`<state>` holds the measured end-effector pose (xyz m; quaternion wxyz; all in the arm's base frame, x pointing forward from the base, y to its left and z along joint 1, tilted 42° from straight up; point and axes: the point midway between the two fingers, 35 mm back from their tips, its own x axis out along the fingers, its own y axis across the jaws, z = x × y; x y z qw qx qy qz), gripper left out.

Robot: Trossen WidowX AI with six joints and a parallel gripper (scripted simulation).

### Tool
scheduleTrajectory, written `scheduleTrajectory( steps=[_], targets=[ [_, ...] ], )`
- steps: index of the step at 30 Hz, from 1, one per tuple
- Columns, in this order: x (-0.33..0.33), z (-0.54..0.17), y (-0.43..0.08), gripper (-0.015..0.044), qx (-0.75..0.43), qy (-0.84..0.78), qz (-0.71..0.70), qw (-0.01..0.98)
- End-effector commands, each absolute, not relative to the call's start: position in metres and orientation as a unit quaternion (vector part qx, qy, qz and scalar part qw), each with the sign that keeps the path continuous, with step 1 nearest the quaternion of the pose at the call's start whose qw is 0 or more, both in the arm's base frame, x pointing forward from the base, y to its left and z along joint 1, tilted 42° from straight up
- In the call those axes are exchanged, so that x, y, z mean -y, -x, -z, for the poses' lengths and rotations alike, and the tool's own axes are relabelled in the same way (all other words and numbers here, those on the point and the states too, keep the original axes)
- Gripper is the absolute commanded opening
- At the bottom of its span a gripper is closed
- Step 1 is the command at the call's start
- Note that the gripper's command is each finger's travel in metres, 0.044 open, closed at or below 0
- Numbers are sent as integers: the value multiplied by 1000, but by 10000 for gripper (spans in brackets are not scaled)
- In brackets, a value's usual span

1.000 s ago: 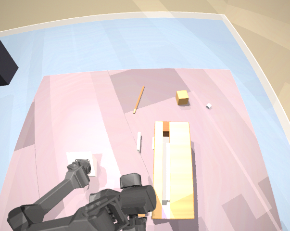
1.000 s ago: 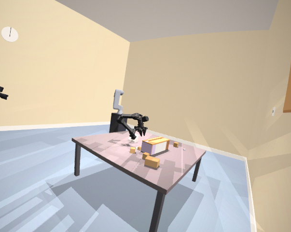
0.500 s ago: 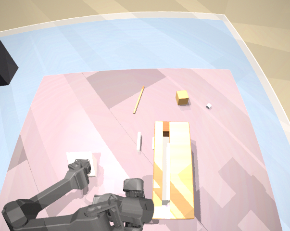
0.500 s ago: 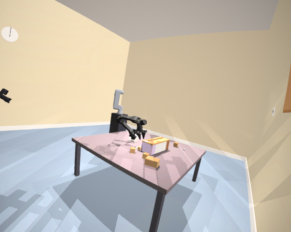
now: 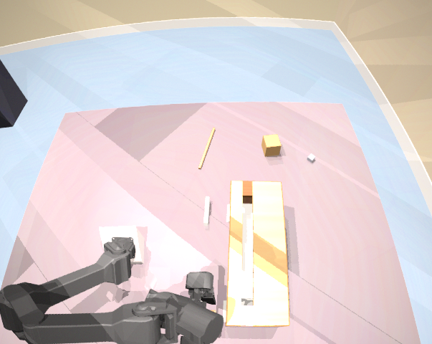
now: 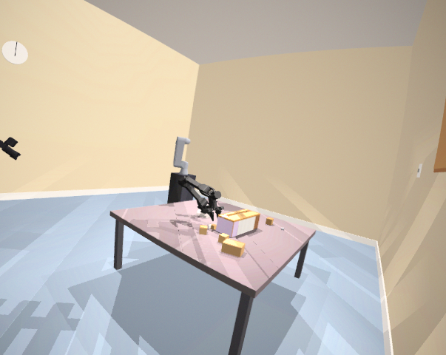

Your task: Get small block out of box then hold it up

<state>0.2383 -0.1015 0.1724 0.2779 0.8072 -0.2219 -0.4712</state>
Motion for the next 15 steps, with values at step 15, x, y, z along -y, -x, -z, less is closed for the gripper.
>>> scheduleTrajectory(
  steps=[15],
  targets=[
    [121, -148, -242, 285, 219, -806, 474, 278]
  ],
)
